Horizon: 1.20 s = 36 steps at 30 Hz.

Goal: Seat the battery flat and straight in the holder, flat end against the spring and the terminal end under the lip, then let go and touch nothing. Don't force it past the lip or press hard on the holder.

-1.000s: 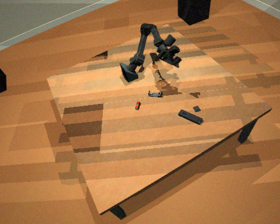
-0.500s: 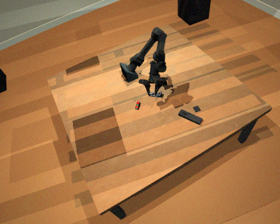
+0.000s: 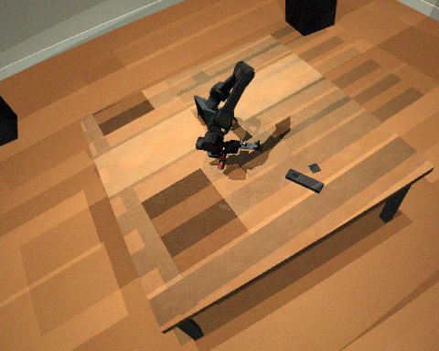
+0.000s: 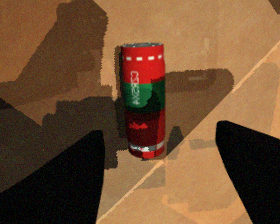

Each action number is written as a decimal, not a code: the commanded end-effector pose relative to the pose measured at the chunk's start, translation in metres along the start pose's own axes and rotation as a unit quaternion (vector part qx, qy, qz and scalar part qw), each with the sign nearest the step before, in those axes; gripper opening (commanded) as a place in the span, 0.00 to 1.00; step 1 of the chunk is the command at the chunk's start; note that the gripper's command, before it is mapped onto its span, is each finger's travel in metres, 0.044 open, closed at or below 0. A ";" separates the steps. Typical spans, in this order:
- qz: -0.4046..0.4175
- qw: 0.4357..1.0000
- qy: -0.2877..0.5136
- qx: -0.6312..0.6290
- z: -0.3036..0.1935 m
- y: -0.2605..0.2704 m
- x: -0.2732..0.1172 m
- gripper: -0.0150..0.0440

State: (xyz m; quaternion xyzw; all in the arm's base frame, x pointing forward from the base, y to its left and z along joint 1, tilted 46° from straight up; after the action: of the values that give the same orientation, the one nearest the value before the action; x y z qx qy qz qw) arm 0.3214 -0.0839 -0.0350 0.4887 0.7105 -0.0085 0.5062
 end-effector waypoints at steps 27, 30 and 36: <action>0.012 1.000 0.012 0.010 0.002 0.002 0.040 0.66; 0.012 1.000 0.012 0.010 0.001 0.002 0.044 0.66; 0.012 1.000 0.013 0.010 0.001 0.002 0.050 0.62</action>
State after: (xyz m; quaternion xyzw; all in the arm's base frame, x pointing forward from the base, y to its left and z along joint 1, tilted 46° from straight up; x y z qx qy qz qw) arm 0.3259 -0.0515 -0.0672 0.4991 0.7092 -0.0020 0.4980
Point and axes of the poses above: the point midway between the two fingers, 35 mm back from their tips, its own x axis out along the fingers, its own y axis across the jaws, z = x × y, the point moved 2 cm from there along -x, back along the fingers, and after that the axes turned 8 degrees about x, right-handed, at the moved point
